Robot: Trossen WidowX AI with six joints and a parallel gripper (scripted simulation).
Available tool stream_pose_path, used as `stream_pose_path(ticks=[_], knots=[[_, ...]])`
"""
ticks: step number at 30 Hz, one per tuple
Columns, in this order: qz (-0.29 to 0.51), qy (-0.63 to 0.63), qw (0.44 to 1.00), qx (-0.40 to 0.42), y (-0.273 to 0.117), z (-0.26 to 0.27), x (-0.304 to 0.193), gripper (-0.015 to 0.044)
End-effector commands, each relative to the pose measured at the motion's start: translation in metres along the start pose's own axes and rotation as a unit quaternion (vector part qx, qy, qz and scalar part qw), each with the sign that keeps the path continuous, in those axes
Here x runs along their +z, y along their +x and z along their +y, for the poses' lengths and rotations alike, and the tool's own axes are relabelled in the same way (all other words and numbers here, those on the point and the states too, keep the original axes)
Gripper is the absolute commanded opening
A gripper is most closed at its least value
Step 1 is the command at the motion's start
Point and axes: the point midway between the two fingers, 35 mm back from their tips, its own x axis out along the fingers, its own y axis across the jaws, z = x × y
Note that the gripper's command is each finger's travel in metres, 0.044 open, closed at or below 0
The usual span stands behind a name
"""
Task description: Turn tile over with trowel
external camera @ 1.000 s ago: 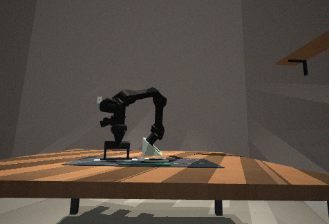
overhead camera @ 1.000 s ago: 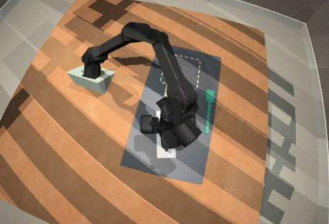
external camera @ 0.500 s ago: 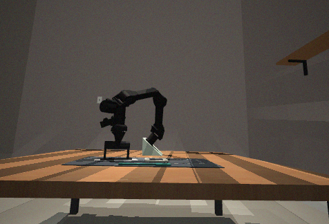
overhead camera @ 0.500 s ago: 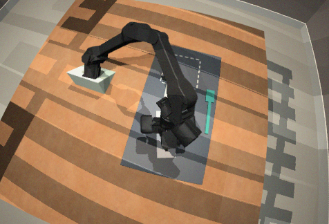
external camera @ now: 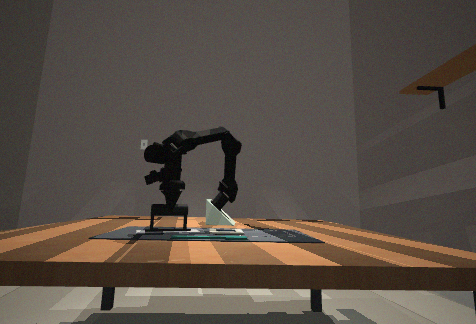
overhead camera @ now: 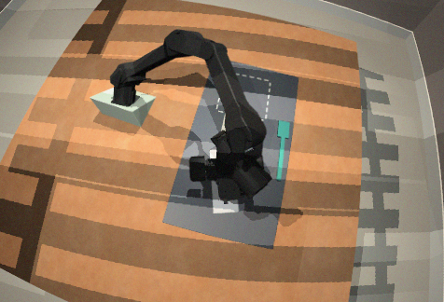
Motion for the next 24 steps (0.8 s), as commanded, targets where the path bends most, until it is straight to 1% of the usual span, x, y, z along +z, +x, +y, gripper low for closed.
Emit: stream_pose_path(ticks=[1,12,24], knots=[[0.001,-0.046,0.999,-0.001,0.0013,-0.0002,-0.0005,0.013],[0.001,-0.21,0.978,-0.001,0.0013,-0.0002,-0.0005,0.013],[0.001,-0.382,0.924,-0.001,0.0013,-0.0002,-0.0005,0.013]])
